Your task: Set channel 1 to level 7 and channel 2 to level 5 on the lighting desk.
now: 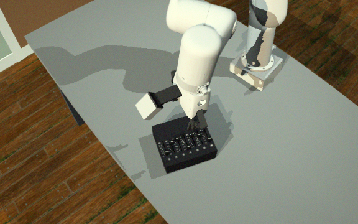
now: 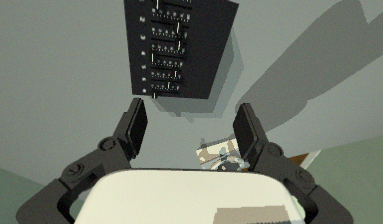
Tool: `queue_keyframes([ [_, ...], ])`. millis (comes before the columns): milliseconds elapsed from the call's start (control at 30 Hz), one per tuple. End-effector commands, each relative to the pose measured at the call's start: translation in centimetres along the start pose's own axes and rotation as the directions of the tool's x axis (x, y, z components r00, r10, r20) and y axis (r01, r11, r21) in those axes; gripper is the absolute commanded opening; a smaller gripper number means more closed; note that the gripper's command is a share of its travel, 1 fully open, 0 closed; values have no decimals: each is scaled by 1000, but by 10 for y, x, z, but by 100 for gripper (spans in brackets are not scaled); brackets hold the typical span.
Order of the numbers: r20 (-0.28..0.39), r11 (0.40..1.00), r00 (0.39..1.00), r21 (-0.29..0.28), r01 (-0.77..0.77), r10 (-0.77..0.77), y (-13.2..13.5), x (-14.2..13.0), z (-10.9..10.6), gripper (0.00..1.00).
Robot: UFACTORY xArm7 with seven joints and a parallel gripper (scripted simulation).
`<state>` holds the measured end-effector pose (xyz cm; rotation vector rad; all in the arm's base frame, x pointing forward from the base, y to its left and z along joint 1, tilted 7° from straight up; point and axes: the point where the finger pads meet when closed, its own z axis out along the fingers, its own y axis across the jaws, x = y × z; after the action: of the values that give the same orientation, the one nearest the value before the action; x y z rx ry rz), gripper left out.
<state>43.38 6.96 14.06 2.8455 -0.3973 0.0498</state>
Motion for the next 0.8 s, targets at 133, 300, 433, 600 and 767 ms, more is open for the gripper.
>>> queue_keyframes([
  [133,-9,957,969,153,245,-246,-1,0,-2,100],
  [300,-6,966,977,153,211,-212,-1,2,-2,100],
  [433,3,981,992,151,121,-123,-4,6,-2,100],
  [600,25,984,995,147,-102,99,-10,15,-2,100],
  [767,50,934,946,151,-323,319,-22,32,4,100],
])
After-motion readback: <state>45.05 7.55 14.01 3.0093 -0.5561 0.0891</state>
